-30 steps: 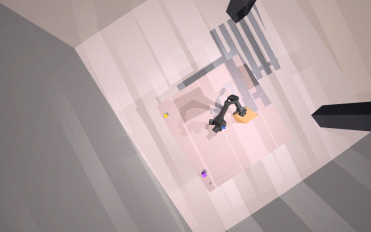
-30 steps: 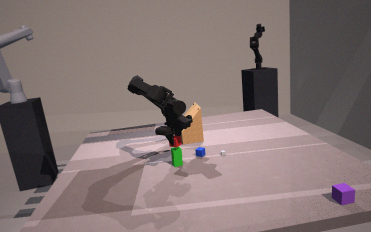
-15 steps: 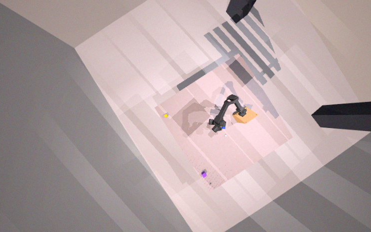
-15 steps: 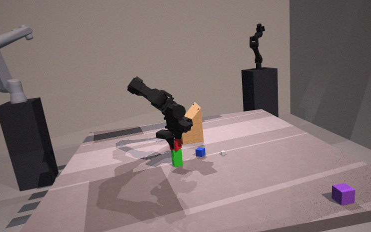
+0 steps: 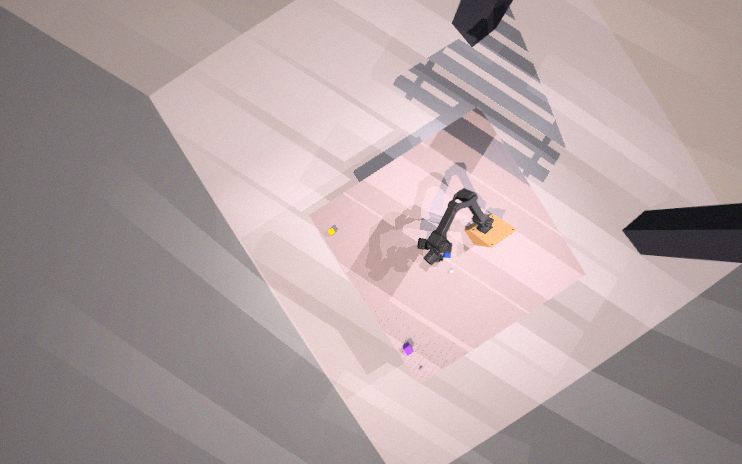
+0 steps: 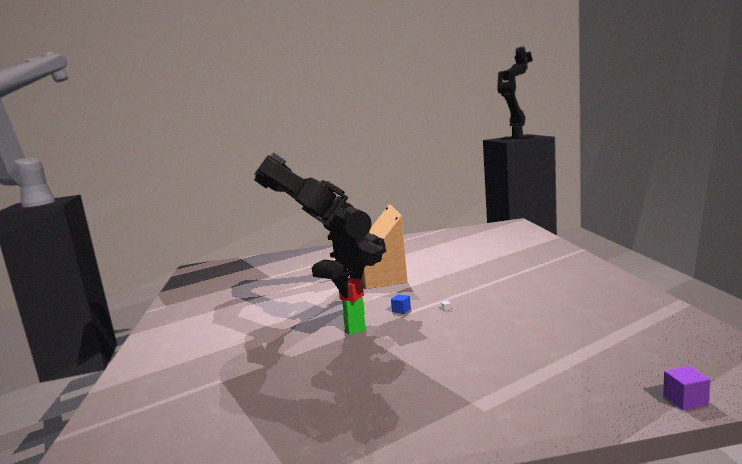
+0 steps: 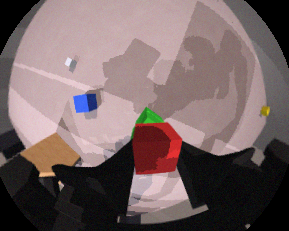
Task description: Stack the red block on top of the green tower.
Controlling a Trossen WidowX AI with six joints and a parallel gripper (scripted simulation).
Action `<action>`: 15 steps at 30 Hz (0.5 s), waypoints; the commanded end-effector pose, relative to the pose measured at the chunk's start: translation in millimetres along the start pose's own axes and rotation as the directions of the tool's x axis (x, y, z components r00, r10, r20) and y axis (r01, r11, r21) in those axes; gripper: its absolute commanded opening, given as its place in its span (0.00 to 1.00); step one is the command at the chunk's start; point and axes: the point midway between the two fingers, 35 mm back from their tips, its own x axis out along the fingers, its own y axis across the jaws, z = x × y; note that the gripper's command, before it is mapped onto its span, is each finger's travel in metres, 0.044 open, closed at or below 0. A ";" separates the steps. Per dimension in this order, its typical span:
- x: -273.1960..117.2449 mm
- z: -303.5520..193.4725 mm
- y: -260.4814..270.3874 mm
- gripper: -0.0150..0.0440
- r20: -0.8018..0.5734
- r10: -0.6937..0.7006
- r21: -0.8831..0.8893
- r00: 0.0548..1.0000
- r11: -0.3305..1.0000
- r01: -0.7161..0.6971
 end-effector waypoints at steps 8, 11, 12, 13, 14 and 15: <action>-1.4 -0.2 0.3 0.25 -0.002 -0.002 -0.005 1.000 1.000 0.002; 0.0 0.2 0.3 0.34 0.000 -0.001 -0.002 1.000 1.000 0.001; 0.0 0.2 0.3 0.39 0.000 -0.001 -0.002 1.000 1.000 0.001; 0.0 0.2 0.3 0.43 0.000 -0.001 -0.002 1.000 1.000 0.001; 0.0 0.2 0.3 0.48 0.000 -0.001 -0.002 1.000 1.000 0.001; 0.0 0.2 0.3 0.52 0.000 -0.001 -0.002 1.000 1.000 0.001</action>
